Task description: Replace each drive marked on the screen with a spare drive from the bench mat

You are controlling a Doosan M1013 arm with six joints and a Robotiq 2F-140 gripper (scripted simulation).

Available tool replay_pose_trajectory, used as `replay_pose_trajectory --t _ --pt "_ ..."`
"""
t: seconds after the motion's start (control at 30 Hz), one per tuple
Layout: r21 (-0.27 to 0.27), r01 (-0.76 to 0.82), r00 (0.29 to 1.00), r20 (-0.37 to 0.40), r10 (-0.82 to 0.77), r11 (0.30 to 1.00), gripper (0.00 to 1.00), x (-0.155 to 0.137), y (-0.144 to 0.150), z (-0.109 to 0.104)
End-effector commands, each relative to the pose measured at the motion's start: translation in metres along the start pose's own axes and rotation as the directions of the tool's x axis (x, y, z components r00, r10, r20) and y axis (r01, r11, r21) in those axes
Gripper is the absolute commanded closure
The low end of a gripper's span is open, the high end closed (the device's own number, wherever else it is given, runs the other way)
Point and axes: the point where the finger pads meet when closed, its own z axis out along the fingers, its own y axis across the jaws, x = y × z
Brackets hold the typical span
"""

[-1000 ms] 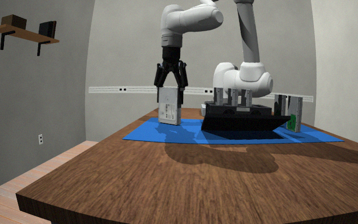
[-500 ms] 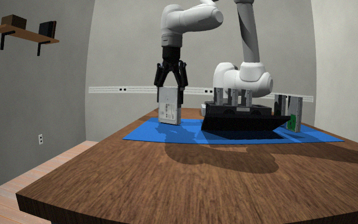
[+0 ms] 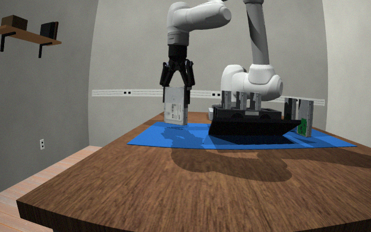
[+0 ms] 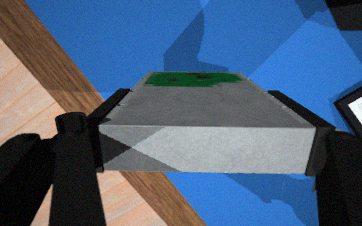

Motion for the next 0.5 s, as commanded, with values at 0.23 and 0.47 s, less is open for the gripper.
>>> replay_pose_trajectory --t 0.23,0.47 --pt "0.000 0.000 1.000 0.001 0.000 1.000 0.90 0.000 0.000 -0.024" --pt "0.000 0.000 1.000 0.001 0.000 1.000 0.90 0.000 0.000 -0.043"
